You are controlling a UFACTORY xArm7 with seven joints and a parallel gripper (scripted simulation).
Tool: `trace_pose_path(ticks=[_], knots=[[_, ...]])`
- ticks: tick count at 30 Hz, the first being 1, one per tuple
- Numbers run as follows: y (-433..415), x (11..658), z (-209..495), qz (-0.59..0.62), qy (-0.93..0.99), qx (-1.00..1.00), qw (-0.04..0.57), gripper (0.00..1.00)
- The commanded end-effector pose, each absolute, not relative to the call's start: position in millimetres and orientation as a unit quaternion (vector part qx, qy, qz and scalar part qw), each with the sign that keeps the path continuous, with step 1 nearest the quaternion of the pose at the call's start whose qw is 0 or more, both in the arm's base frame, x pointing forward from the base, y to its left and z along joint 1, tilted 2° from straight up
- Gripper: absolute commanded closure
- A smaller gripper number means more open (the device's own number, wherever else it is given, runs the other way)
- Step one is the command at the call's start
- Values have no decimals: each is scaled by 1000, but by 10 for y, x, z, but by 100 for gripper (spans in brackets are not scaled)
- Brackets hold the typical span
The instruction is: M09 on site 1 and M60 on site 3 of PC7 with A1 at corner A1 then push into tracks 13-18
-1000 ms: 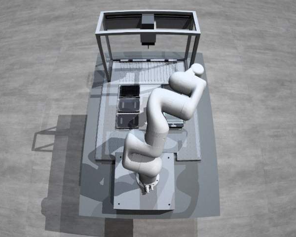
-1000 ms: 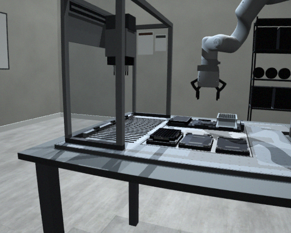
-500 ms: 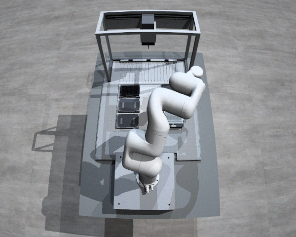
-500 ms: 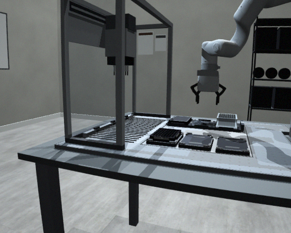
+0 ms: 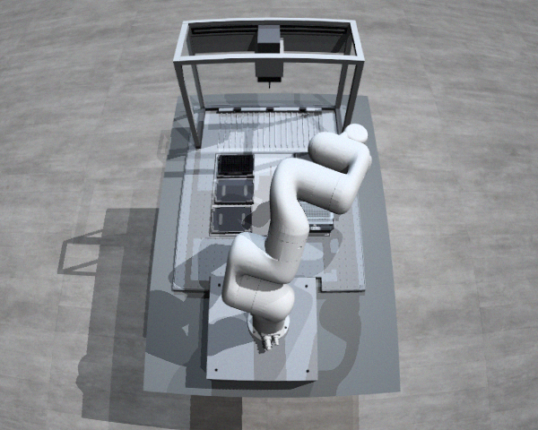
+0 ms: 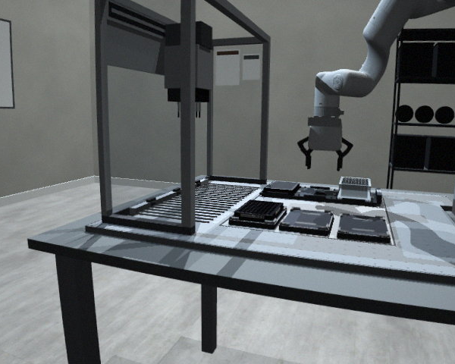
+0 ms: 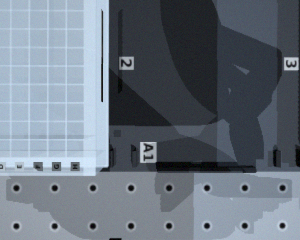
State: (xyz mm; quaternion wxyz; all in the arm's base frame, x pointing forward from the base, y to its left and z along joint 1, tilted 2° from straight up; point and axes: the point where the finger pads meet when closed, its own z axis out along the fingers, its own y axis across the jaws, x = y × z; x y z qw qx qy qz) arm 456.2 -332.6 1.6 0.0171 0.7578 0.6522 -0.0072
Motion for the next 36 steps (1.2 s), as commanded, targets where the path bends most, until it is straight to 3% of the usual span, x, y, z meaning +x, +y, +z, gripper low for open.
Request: trace_pose_path(ticks=[1, 36], knots=[[-3338, 4576, -60, -7, 652, 758, 19, 0], [-3349, 4580, -379, -7, 652, 758, 19, 0]])
